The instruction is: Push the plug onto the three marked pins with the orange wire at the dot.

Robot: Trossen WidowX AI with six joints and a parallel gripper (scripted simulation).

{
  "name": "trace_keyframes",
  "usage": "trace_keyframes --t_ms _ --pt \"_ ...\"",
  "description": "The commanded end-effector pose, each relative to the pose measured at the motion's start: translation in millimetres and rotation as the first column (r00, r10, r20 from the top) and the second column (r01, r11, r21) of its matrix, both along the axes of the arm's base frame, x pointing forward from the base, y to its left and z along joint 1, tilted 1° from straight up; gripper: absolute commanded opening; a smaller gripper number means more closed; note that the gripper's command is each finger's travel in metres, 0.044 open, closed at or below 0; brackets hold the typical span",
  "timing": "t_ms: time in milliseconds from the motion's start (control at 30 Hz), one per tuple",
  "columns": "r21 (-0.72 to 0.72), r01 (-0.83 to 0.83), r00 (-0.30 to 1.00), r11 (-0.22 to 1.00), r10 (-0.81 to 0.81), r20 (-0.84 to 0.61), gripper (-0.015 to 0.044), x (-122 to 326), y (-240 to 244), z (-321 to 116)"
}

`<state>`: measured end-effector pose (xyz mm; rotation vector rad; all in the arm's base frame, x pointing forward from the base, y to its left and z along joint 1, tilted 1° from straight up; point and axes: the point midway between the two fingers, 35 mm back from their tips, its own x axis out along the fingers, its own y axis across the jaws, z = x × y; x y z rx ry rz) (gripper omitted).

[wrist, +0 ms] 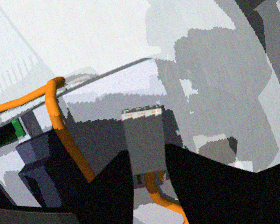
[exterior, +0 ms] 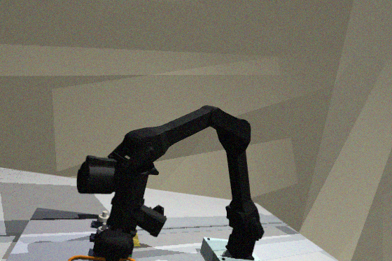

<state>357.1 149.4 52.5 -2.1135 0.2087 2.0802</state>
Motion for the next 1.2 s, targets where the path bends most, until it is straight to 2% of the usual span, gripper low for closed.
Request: trace_keyframes --t_ms 0,300,467,800,1167 --pt "0.003 -0.005 1.0 1.0 0.005 -0.002 0.0 0.1 0.7 7.5" --pt "0.003 -0.005 1.0 1.0 0.005 -0.001 0.0 -0.9 -0.4 53.6" --pt "0.003 0.029 1.0 1.0 -0.029 -0.002 0.0 -2.3 -2.5 57.6" --pt "0.005 0.348 0.938 0.938 -0.348 -0.01 0.0 -12.5 -19.8 60.8" --pt "0.005 0.671 0.742 0.742 -0.671 -0.019 0.0 -25.9 -39.1 63.4"
